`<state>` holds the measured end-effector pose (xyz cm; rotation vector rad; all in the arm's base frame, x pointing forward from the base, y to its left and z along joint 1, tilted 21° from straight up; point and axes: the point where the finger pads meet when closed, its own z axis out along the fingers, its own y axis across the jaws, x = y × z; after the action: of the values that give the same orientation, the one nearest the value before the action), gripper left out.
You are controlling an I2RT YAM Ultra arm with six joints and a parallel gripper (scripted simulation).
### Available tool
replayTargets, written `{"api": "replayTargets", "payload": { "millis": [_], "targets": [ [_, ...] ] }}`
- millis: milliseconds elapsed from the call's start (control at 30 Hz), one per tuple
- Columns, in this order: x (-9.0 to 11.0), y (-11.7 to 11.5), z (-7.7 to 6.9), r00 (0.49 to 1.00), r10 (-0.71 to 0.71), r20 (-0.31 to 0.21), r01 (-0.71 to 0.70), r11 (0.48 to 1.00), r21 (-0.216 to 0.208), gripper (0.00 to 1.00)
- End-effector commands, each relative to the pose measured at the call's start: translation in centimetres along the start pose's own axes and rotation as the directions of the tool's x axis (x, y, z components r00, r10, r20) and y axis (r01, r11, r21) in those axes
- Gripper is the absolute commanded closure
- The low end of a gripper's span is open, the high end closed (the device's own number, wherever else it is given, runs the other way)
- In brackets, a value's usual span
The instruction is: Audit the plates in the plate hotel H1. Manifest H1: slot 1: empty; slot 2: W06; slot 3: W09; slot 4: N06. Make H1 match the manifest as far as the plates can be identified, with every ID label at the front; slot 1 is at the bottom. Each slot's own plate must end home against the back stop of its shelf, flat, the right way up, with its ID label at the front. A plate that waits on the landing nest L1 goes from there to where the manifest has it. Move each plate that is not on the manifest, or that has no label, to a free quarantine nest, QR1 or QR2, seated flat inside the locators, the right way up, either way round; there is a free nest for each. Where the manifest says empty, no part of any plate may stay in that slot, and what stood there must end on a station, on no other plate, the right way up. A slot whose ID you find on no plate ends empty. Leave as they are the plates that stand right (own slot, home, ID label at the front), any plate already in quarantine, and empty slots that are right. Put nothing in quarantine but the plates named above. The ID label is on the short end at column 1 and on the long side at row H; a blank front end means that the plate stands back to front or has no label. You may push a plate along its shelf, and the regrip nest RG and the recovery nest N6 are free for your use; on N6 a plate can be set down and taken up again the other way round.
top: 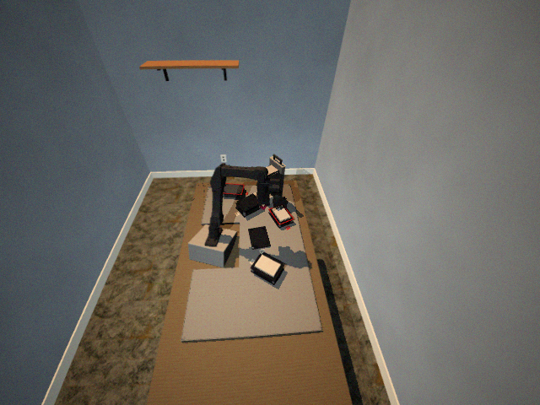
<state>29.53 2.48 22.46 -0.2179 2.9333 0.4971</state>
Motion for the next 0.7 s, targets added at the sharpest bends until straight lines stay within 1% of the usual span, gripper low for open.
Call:
{"api": "replayTargets", "payload": {
  "millis": [0, 33, 100, 133, 200, 233, 600, 667],
  "targets": [
    [1.3, 1.0, -0.3, 0.997, 0.058, -0.059, -0.058, 0.998, -0.012, 1.0],
    [0.0, 1.7, -1.4, 0.999, 0.016, 0.04, -0.016, 1.0, -0.006, 1.0],
    [0.0, 1.7, -1.4, 0.999, 0.016, 0.04, -0.016, 1.0, -0.006, 1.0],
    [1.2, 1.9, -0.4, 1.0, 0.03, 0.002, -0.03, 0.999, -0.022, 1.0],
    [2.0, 2.8, -0.4, 1.0, 0.026, 0.003, -0.025, 0.999, -0.036, 1.0],
    [1.7, 3.0, -0.5, 0.999, 0.014, 0.03, -0.013, 0.999, -0.038, 1.0],
    [2.2, 6.6, -0.5, 0.98, -0.058, 0.19, 0.074, 0.994, -0.078, 1.0],
    [2.2, 6.6, -0.5, 0.98, -0.058, 0.19, 0.074, 0.994, -0.078, 1.0]
  ]
}}
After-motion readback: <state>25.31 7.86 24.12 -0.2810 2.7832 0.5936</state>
